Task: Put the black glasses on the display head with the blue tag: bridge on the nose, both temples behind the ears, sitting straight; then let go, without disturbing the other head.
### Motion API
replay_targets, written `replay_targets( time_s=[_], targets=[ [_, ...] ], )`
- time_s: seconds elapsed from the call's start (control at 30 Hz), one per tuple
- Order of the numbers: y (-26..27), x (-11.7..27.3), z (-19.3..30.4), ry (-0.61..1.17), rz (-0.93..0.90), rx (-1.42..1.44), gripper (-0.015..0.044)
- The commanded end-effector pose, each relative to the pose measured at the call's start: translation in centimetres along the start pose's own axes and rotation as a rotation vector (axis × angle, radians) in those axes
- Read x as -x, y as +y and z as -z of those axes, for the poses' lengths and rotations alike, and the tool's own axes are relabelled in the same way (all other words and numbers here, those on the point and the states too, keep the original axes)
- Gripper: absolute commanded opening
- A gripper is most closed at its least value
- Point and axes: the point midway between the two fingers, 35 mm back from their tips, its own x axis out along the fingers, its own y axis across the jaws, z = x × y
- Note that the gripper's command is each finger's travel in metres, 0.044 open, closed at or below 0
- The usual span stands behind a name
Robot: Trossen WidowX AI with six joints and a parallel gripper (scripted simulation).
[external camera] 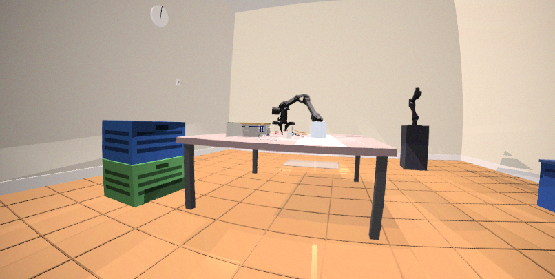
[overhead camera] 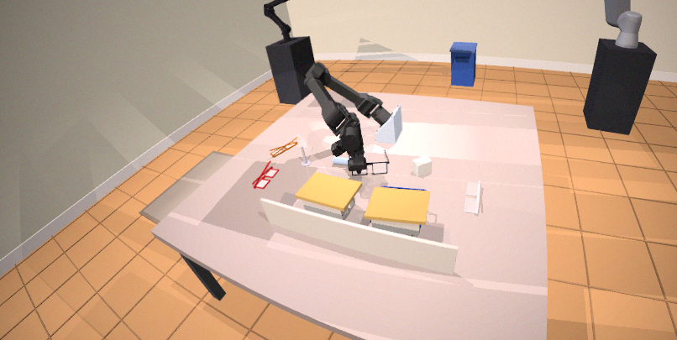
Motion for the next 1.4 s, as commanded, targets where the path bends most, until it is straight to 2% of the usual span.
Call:
replay_targets(
  time_s=[0.0, 0.6, 0.8, 0.9, 1.03, 1.37],
  targets=[
    [-0.3, 0.1, 0.0, 0.001, 0.004, 0.0, 0.0107],
    [-1.3, 0.9, 0.1, -0.001, 0.009, 0.007, 0.0107],
    [-0.2, 5.0, 0.1, 0.001, 0.008, 0.007, 0.0107],
    [-0.1, 5.6, 0.1, 0.001, 0.008, 0.007, 0.0107],
    [0.0, 5.1, 0.1, -0.006, -0.005, 0.012, 0.02],
    [-1.3, 6.2, 0.7, 0.001, 0.009, -0.019, 0.02]
  ],
)
